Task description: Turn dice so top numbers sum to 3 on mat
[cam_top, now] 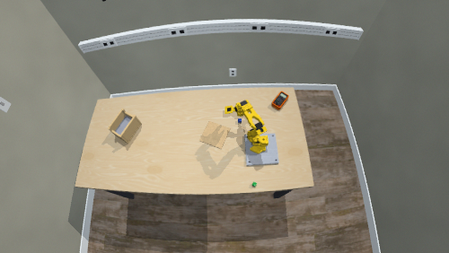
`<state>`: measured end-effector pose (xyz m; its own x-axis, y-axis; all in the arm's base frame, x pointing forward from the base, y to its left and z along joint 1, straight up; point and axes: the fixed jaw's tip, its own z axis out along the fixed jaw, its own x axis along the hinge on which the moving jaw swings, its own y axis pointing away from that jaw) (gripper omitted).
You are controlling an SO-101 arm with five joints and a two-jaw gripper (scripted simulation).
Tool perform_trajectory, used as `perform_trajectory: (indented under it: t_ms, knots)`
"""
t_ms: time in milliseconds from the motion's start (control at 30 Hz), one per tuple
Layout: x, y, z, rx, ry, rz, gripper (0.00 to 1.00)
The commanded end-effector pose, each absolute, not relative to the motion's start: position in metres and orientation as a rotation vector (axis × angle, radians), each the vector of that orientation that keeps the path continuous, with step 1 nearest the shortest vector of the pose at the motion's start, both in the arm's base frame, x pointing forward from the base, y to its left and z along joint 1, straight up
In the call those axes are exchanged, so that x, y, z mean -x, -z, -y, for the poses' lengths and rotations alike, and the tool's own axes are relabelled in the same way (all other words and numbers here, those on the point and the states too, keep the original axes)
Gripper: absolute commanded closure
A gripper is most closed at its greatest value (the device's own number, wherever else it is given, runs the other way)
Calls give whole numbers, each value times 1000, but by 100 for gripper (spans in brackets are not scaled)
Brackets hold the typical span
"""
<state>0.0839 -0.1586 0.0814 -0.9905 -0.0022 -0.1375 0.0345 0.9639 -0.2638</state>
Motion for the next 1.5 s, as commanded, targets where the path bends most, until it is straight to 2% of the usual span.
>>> perform_trajectory:
  t_ms: [0, 200, 367, 1467]
  knots:
    - [-82, -73, 158, -20, 317, -3019, 72]
    - [-78, -50, 150, -21, 106, -3105, 72]
    - [-76, -42, 146, -21, 28, -3132, 72]
    - [-73, -37, 145, -42, -4, -3143, 72]
